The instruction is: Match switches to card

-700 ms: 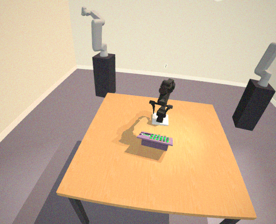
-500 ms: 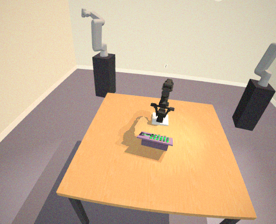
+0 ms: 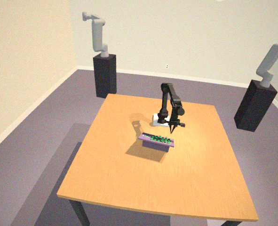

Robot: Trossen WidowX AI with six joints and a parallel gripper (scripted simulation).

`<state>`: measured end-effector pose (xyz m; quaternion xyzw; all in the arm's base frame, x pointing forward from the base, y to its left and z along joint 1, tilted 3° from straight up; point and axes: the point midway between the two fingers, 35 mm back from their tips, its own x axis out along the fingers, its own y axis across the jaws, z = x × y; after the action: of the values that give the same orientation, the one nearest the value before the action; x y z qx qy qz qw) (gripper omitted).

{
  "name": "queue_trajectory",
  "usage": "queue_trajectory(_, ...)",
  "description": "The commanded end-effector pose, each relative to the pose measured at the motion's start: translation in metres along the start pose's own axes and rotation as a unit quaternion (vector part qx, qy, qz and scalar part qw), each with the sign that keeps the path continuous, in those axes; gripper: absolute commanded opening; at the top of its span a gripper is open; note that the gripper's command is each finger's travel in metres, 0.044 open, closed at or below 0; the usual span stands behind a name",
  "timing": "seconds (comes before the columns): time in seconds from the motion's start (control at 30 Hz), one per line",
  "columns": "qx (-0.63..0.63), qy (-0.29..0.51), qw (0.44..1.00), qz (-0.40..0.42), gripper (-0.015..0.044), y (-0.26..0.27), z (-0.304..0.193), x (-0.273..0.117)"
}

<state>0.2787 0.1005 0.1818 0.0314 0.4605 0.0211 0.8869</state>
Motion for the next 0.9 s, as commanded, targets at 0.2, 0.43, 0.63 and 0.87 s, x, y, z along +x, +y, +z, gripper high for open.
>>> queue_trajectory(0.2, -0.001, 0.004, 1.000, -0.008, 0.0000, -0.002, -0.008, 0.031)
queue_trajectory(0.43, -0.001, 0.004, 1.000, -0.008, 0.0000, -0.003, -0.008, 0.038)
queue_trajectory(0.63, -0.001, 0.004, 1.000, -0.008, 0.0000, -0.003, -0.008, 0.047)
queue_trajectory(0.87, -0.001, 0.004, 1.000, -0.008, 0.0000, -0.003, -0.008, 0.050)
